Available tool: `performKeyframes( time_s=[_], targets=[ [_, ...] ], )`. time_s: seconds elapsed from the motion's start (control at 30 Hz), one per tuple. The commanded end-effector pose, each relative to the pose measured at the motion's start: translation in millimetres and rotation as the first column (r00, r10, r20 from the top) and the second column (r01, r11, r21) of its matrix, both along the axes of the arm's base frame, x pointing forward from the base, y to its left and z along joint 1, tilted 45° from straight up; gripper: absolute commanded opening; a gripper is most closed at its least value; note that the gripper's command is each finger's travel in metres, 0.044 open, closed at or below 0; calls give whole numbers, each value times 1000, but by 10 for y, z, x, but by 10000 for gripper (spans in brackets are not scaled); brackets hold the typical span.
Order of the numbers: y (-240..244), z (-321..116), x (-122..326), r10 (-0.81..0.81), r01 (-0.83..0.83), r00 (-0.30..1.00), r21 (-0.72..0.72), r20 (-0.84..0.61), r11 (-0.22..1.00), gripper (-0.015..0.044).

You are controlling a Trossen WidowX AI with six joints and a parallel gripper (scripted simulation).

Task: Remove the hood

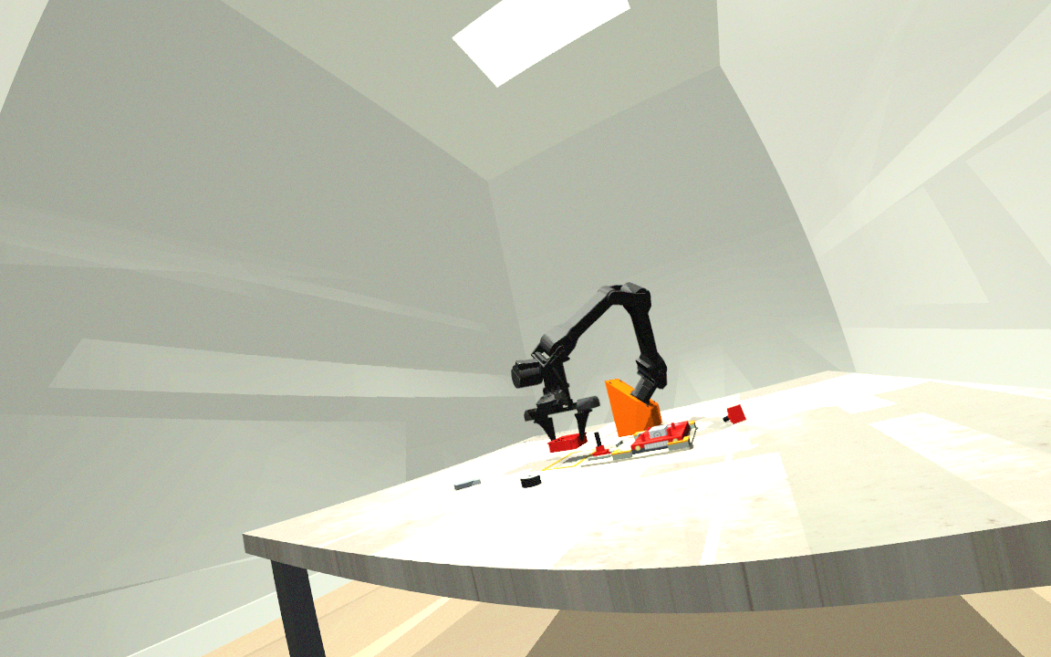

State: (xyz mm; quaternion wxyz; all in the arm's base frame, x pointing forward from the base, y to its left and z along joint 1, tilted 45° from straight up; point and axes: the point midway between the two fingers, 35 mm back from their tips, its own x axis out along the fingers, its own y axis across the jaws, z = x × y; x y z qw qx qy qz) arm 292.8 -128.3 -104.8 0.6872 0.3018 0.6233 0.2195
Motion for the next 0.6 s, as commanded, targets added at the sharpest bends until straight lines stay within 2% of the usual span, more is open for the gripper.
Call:
performKeyframes(
  time_s=[0.0, 0.57],
  targets=[
    [42, -29, -13, -4, 5, 1000, 10, -5, 1000, 0],
    [86, -68, -12, -4, 4, 1000, 10, -5, 1000, 0]
  ],
)
